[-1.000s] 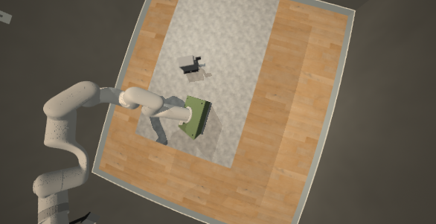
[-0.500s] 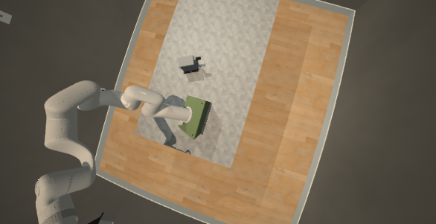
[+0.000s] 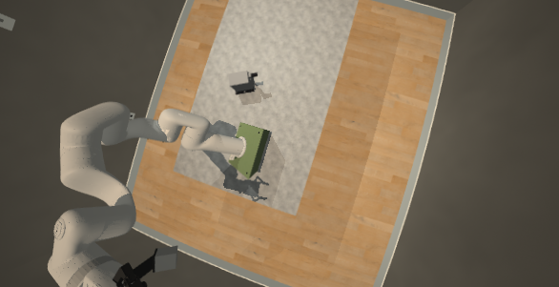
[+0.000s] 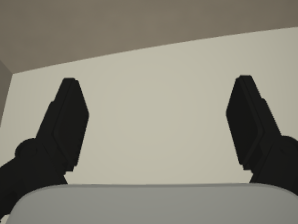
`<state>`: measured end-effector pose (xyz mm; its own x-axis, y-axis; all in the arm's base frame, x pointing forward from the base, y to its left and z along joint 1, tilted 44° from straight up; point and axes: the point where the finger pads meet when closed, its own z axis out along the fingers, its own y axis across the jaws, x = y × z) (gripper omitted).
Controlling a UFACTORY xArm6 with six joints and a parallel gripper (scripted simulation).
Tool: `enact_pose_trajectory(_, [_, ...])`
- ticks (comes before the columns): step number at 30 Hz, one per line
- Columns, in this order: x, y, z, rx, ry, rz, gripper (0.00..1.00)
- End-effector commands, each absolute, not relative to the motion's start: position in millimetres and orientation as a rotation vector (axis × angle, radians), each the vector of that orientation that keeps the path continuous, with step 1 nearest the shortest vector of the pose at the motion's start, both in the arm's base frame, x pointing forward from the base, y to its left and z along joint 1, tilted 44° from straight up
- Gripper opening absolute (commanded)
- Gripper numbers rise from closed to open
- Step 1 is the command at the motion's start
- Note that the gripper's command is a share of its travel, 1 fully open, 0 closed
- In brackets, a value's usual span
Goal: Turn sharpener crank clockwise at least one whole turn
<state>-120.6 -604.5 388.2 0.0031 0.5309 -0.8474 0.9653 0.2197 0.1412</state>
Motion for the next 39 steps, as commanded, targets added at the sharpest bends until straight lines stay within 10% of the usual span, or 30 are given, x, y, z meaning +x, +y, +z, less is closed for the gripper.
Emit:
enact_pose_trajectory(1, [-77.7, -612.1, 376.3, 1.408, 1.668, -0.54, 1.0])
enact_pose_trajectory(39, [310.6, -480.2, 245.6, 1.361, 2.015, 0.477, 1.0])
